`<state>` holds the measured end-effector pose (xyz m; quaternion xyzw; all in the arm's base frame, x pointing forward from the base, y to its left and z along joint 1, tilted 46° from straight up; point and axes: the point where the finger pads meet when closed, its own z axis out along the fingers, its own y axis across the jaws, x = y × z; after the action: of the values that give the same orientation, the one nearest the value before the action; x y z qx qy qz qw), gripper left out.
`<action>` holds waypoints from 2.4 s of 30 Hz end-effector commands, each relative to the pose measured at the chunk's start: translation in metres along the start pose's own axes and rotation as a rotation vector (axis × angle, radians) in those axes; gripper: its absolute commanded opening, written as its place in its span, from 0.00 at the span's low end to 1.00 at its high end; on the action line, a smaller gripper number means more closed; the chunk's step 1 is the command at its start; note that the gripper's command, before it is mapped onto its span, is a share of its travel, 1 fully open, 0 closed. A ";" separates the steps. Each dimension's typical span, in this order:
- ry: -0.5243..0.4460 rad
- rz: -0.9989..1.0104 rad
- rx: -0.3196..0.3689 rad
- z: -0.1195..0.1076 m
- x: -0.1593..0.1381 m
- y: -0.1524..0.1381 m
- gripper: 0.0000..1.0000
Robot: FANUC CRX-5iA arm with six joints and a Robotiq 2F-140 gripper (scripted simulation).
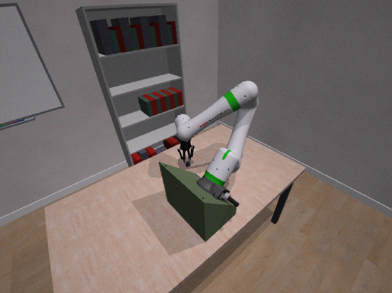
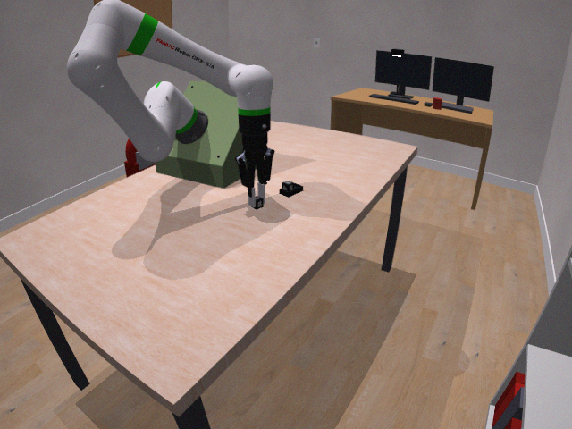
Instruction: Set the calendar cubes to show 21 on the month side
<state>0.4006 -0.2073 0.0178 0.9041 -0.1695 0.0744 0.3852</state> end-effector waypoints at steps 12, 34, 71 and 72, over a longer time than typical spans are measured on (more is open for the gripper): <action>0.000 0.000 0.000 0.000 0.000 0.000 0.16; 0.000 0.000 0.000 0.000 0.000 0.000 0.18; 0.000 0.000 0.000 -0.031 0.000 0.000 0.28; 0.000 0.000 0.000 -0.037 0.000 0.000 0.28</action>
<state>0.4007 -0.1903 0.0339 0.9042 -0.1693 0.0746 0.3850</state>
